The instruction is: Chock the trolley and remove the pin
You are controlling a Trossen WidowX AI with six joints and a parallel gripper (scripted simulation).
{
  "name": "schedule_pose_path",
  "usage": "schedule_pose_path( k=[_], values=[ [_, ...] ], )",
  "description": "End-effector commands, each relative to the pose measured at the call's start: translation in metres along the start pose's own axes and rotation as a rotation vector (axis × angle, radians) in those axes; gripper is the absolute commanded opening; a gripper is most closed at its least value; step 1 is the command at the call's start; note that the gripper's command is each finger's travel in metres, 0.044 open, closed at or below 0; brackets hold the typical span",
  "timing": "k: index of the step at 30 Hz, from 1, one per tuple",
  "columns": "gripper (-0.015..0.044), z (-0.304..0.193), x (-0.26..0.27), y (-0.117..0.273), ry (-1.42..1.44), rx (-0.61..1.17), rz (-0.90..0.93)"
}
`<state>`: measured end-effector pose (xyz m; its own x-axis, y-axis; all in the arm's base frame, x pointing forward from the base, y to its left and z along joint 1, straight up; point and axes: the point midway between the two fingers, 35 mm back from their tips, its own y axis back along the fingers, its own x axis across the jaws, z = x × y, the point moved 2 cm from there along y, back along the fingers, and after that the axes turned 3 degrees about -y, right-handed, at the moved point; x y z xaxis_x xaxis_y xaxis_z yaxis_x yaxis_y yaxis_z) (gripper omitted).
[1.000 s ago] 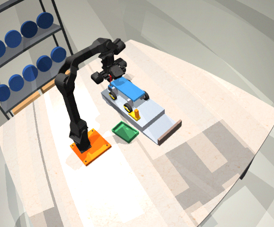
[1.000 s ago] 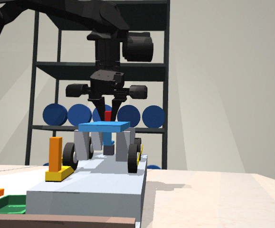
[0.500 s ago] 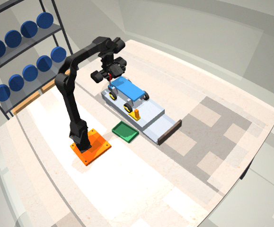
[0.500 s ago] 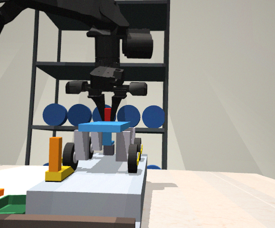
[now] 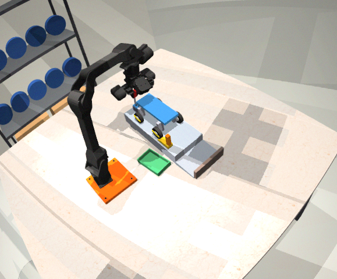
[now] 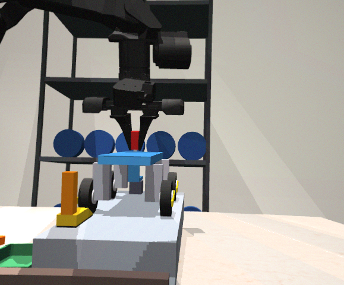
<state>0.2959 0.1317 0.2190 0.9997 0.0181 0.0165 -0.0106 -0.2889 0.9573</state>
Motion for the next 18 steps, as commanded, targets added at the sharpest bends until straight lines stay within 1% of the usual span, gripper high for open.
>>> schedule_pose_path(
  k=[1, 18],
  values=[
    [0.0, -0.003, 0.001, 0.004, 0.006, 0.006, 0.004],
    [0.0, -0.026, -0.001, 0.0, 0.006, 0.009, 0.004]
  ],
)
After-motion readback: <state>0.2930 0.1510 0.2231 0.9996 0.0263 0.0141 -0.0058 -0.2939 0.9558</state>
